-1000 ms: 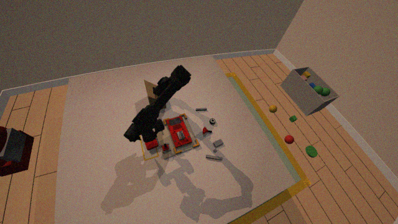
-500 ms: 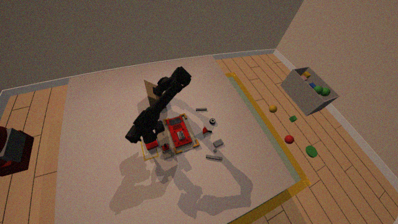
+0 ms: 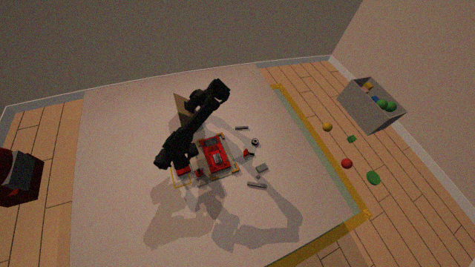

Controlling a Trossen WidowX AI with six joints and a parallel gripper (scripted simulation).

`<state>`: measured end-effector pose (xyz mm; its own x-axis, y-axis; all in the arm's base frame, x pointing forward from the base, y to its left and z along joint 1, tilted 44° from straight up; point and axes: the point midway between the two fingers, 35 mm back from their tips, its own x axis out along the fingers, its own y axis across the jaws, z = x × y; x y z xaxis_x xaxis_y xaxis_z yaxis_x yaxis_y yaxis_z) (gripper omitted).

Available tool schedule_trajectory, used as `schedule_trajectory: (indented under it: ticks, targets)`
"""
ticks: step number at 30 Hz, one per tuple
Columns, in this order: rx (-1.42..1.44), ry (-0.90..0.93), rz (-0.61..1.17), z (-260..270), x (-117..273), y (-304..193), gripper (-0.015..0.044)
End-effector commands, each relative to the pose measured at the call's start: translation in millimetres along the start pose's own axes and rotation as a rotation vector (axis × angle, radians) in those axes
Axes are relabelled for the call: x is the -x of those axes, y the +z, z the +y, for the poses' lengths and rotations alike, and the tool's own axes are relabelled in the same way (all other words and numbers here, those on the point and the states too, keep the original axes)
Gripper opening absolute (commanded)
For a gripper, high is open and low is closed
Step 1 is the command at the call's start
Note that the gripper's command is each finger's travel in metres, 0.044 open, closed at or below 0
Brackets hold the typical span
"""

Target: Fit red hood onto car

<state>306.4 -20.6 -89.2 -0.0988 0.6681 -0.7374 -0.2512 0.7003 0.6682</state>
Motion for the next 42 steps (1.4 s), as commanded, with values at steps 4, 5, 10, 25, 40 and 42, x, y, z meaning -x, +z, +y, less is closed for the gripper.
schedule_trajectory:
  ticks: [4,5,10,25,40,42]
  targets:
    - [-0.005,0.007,0.000,1.5,-9.4,-1.0,0.0440]
    - [-0.005,0.007,0.000,1.5,-10.3,-1.0,0.0440]
    - [-0.005,0.008,0.000,1.7,-15.1,-1.2,0.0440]
    - [-0.005,0.009,0.000,1.9,-23.0,-1.6,0.0440]
    - [-0.005,0.009,0.000,1.9,-30.4,-1.5,0.0440]
    - [-0.005,0.009,0.000,2.0,-31.4,-1.5,0.0440]
